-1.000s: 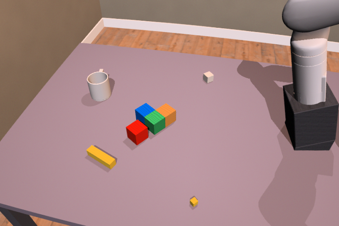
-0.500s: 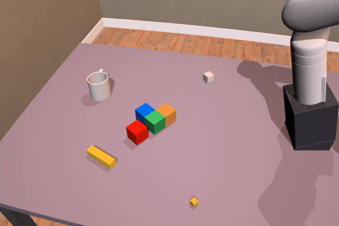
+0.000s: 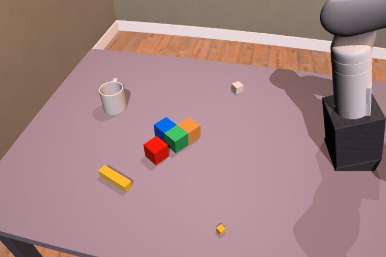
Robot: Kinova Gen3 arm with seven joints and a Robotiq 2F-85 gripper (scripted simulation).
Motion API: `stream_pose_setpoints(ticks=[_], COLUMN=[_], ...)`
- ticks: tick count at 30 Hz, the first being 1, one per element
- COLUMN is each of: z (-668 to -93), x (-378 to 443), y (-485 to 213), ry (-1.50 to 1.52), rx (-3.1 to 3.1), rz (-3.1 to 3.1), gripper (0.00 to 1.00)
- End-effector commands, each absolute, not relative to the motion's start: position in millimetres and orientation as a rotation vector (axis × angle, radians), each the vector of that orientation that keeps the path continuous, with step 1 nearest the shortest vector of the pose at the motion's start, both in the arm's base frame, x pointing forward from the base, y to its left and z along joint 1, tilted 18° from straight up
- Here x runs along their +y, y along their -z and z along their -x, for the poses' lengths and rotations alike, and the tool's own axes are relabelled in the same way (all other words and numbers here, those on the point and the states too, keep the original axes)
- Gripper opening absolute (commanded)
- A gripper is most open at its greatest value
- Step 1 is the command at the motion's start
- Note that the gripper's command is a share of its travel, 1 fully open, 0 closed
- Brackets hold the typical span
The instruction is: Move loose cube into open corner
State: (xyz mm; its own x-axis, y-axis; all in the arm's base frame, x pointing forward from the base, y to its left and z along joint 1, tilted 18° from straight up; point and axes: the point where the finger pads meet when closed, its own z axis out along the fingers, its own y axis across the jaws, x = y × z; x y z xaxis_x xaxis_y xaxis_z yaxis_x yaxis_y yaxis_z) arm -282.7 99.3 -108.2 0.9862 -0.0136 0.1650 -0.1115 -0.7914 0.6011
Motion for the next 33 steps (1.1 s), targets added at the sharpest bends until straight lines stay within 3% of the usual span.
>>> stream_pose_setpoints(ticks=[1,33], z=[281,261], x=[116,182], y=[104,100], ry=[-0.186,-0.154], rx=[-0.191,-0.534], rz=[-2.485,-2.514], gripper=[1.0,1.0])
